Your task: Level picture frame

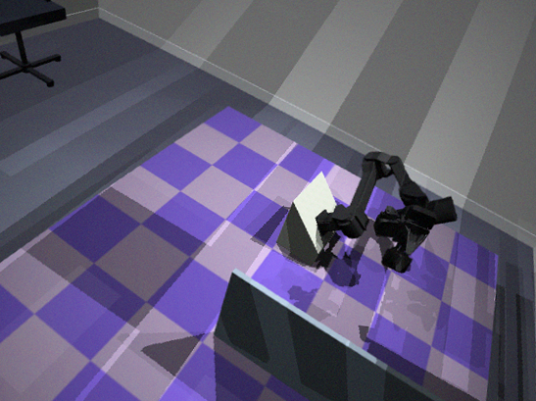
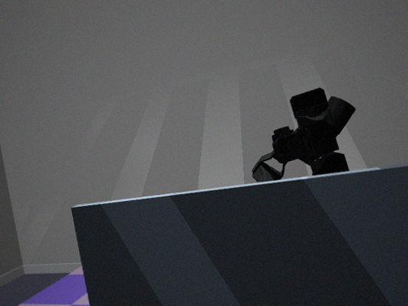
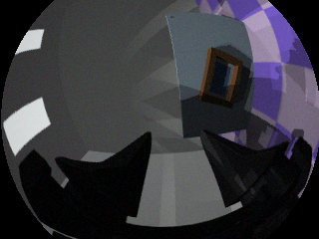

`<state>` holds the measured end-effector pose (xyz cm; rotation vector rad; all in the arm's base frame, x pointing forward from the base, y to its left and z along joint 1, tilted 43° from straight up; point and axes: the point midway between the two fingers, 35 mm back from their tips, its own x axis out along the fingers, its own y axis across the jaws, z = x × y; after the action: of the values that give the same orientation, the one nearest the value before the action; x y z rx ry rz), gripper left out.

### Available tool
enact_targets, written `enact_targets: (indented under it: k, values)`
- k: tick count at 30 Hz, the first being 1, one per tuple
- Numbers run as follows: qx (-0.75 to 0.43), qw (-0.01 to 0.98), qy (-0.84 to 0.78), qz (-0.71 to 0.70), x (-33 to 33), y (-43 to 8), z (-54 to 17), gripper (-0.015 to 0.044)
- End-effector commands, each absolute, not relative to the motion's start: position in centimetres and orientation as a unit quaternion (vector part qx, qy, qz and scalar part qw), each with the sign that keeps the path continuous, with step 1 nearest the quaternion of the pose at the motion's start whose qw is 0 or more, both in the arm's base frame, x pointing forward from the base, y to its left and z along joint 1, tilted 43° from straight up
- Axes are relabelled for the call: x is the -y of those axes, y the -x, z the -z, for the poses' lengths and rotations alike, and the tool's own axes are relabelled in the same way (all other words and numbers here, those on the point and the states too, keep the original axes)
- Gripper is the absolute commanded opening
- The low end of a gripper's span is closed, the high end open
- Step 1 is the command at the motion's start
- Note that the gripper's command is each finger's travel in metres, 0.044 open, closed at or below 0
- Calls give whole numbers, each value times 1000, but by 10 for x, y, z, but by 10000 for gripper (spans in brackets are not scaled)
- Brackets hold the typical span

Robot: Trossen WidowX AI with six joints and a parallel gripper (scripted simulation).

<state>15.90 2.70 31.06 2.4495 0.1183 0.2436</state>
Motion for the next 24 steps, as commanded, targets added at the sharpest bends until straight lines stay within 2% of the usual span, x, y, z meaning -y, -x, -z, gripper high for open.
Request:
enact_targets:
  k: [1, 6, 24]
  values:
    - [-59, 283, -956, -46, -32, -176, -267, 260]
    - [-74, 233, -970, 4, -38, -187, -222, 260]
    - [-74, 233, -970, 4, -38, -187, -222, 260]
